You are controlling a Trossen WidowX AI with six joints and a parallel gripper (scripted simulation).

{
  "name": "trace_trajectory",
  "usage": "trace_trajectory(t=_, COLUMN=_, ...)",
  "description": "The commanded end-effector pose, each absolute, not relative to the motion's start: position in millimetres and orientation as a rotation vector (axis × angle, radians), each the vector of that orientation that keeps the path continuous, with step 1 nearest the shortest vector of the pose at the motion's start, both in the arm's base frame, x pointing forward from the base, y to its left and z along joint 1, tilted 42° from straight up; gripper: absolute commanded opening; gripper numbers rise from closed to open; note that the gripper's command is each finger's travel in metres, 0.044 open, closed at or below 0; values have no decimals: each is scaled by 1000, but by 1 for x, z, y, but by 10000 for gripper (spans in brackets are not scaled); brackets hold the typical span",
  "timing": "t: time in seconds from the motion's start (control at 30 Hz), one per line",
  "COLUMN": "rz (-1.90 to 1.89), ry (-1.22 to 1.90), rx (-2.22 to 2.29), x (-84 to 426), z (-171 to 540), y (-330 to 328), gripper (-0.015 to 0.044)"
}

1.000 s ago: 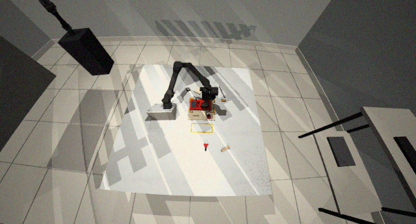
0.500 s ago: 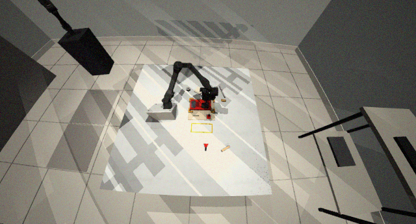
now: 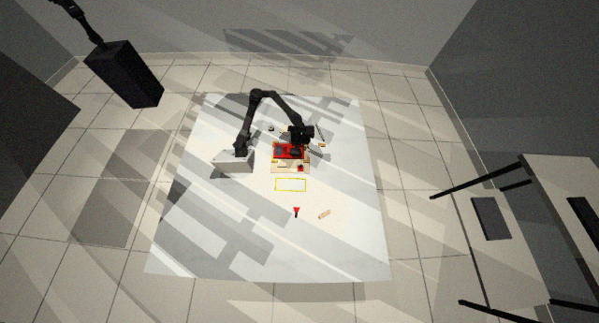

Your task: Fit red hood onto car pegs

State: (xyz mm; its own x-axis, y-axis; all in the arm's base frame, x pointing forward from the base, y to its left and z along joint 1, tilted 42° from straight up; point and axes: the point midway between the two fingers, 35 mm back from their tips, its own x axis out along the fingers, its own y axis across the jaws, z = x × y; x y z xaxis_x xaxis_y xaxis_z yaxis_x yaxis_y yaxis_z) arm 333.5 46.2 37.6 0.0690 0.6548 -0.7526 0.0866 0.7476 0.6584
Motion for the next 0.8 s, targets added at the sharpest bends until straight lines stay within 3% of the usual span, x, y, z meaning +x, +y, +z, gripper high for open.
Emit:
trace_trajectory(t=0.0, rz=477, ry=1458, rx=640, x=334, z=40, y=44, gripper=0)
trace_trajectory(t=0.77, rz=476, ry=1451, rx=647, x=333, z=39, y=47, gripper=0)
